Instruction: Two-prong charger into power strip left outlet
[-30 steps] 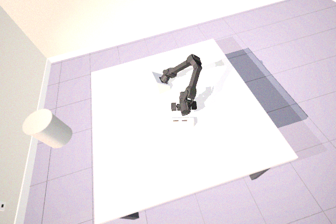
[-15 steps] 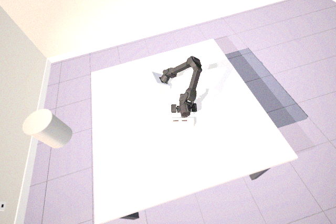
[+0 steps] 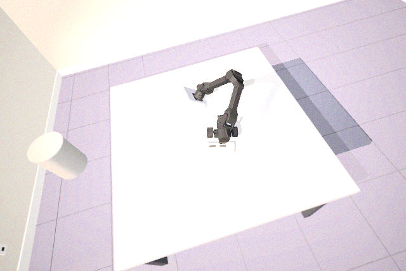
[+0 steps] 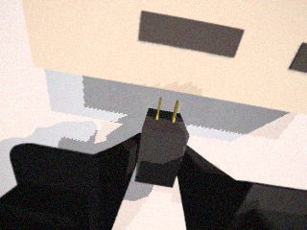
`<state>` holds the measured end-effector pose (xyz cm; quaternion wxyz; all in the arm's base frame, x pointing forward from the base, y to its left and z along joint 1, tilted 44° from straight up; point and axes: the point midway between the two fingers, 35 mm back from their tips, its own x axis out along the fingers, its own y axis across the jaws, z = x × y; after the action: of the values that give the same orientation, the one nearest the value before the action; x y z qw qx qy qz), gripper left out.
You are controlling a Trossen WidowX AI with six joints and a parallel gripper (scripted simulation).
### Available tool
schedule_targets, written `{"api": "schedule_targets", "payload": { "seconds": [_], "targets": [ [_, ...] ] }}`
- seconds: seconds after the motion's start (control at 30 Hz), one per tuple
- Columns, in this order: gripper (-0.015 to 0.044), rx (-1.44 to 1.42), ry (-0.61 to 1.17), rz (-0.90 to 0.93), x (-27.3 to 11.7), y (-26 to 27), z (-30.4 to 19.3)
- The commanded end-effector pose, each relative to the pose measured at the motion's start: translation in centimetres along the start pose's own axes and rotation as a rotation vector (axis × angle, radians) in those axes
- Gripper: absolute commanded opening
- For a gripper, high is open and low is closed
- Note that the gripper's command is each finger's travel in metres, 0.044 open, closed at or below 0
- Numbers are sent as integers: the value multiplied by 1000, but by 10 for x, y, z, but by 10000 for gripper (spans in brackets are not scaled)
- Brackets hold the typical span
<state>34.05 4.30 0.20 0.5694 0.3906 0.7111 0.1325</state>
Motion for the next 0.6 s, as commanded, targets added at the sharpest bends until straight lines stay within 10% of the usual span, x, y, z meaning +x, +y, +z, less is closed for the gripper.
{"api": "schedule_targets", "payload": {
  "seconds": [0.0, 0.57],
  "targets": [
    [0, 6, 1, 5, -1, 2, 1],
    [0, 6, 0, 5, -1, 2, 4]
  ]
}}
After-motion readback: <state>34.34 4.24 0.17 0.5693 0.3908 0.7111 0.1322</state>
